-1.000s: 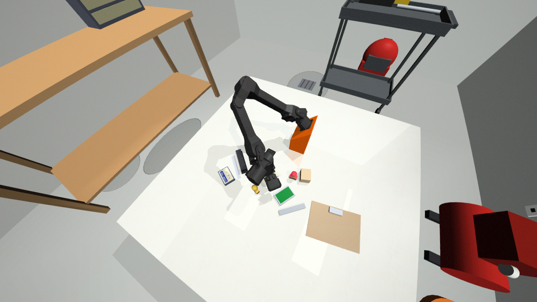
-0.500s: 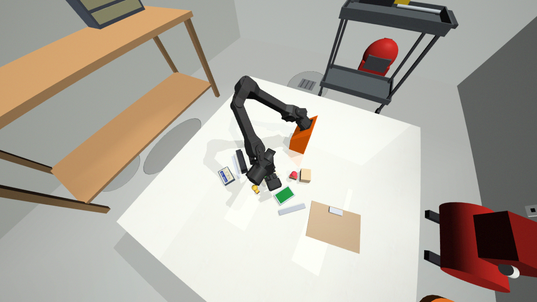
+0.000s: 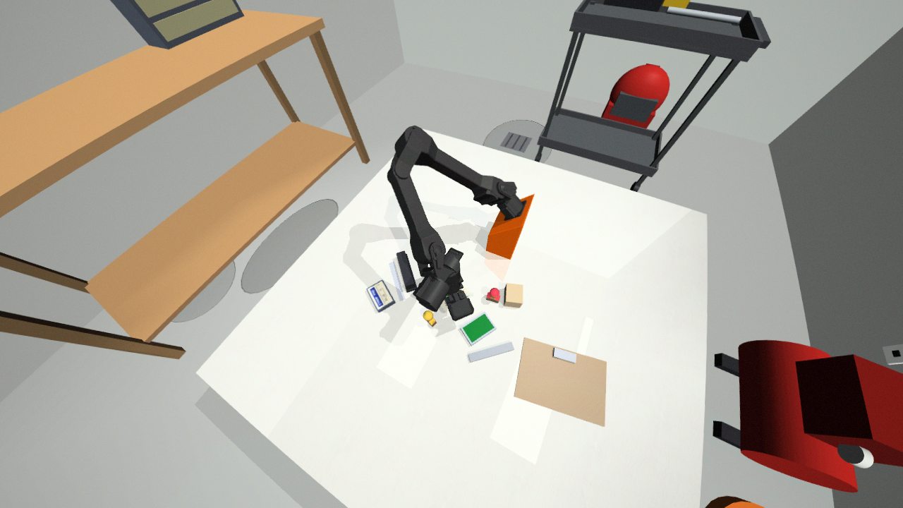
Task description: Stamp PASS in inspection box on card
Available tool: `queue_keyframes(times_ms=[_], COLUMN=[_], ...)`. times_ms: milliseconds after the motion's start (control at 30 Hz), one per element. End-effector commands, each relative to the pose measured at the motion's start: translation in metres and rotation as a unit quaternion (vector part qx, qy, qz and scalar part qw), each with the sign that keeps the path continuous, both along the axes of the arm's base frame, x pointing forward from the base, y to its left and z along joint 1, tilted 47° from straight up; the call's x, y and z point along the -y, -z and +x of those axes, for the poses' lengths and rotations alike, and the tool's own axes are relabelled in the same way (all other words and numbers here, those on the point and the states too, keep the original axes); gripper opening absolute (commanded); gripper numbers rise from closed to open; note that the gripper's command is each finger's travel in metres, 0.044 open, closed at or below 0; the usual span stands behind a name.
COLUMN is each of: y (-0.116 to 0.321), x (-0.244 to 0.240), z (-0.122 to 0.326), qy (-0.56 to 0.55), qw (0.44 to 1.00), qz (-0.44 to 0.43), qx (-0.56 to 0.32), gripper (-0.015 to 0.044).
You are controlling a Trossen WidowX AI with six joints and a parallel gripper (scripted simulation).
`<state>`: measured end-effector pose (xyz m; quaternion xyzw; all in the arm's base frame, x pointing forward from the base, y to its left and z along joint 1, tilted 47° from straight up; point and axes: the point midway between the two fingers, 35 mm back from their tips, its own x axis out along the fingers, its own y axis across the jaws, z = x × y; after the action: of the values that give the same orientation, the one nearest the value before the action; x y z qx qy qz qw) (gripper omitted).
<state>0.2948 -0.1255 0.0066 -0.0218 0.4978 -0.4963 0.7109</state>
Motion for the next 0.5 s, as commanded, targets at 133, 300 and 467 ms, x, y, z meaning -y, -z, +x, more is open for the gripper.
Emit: queue_keyframes(times_ms=[133,300,467], y=[-0.009,-0.014,-0.019], x=[-0.008,-0.014,-0.02], z=[0.003,0.003,0.003], qy=[0.0,0.0,0.0], qw=[1.0,1.0,1.0], qz=[-0.001,-0.001,0.0], qx=[0.005,0.005,0.005], gripper=[0.0,0.0,0.0])
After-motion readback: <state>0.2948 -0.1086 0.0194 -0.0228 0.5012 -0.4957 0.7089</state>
